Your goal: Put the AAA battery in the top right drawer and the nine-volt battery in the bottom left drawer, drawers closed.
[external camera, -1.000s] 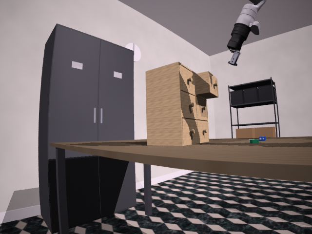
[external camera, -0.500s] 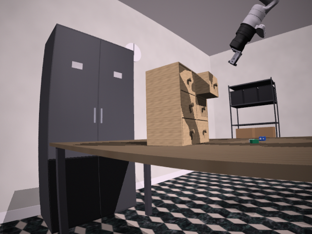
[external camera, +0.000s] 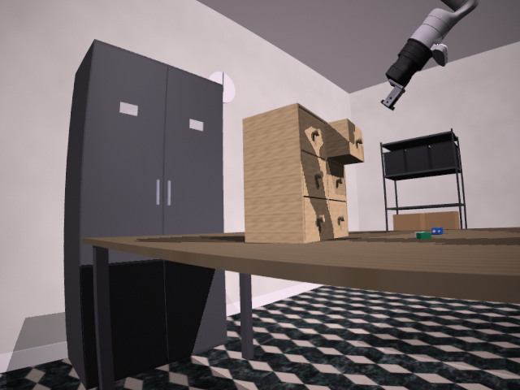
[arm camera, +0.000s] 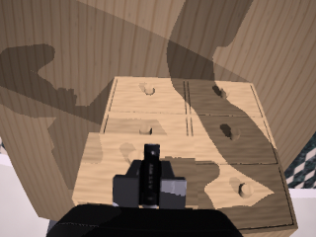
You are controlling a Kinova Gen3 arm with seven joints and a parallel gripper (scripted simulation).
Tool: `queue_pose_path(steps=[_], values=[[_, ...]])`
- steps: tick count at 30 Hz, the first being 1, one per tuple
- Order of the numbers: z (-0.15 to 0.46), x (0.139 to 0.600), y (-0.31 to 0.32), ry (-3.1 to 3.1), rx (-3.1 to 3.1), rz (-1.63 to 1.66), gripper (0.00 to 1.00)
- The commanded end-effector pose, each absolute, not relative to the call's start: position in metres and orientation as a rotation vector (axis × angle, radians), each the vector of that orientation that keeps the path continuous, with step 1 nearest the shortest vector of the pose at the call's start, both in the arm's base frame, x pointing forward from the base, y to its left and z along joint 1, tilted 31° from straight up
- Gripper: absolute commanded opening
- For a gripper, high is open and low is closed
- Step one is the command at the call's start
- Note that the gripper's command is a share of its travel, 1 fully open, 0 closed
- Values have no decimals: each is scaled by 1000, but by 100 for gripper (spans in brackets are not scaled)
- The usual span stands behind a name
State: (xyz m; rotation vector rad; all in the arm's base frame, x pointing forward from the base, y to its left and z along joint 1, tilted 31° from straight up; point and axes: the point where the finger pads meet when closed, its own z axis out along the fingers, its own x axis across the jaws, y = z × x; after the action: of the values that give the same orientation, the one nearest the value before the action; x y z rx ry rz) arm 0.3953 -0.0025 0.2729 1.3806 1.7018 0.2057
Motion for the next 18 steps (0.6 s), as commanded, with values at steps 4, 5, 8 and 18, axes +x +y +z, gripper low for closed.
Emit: queue_pose_path(steps=[4, 5, 8, 18], values=[[270, 393, 2, 1711, 1370, 232, 24], [270, 393, 2, 1709, 1367, 235, 24], [270, 393, 2, 1705, 1359, 244, 24], [270, 393, 2, 1697, 1340, 267, 24]])
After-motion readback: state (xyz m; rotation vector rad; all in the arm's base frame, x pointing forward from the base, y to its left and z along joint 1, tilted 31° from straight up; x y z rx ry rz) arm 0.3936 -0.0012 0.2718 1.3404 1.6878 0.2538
